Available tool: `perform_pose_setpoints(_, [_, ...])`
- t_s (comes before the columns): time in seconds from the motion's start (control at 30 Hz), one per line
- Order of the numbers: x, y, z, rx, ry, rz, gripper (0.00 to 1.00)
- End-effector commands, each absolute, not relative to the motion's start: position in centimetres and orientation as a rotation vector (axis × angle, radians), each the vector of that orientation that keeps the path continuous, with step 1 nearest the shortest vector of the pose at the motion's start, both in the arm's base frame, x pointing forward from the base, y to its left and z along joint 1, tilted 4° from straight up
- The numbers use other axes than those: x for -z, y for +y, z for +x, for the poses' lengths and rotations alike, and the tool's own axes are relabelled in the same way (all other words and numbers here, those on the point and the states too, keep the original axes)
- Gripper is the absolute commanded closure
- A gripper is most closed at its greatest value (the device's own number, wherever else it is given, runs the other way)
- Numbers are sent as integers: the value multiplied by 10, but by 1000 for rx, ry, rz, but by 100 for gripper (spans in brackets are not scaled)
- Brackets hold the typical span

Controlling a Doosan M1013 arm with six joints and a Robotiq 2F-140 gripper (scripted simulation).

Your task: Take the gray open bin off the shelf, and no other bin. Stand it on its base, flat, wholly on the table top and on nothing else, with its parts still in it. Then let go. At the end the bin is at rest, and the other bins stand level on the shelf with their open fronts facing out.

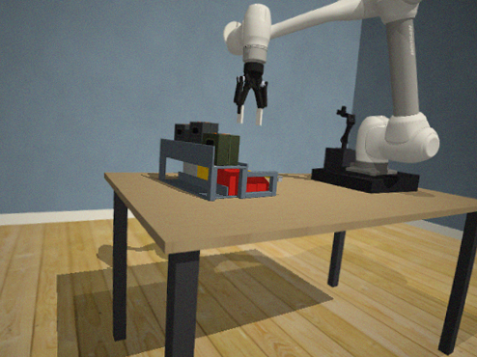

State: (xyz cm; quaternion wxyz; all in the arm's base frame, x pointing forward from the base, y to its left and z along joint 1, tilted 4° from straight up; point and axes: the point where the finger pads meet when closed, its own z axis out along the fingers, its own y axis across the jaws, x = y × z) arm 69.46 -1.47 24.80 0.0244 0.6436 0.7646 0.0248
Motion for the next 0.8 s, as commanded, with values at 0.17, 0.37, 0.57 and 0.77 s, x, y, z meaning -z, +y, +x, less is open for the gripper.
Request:
perform_pose_setpoints(0.17, [-214, -14, 697, -77, 2365, 1991, 43])
perform_pose_setpoints(0.37, [-214, -14, 697, -77, 2365, 1991, 43])
perform_pose_setpoints(0.57, [-216, -14, 697, -77, 2365, 1991, 43])
perform_pose_setpoints(0.77, [-224, -14, 696, -77, 2365, 1991, 43])
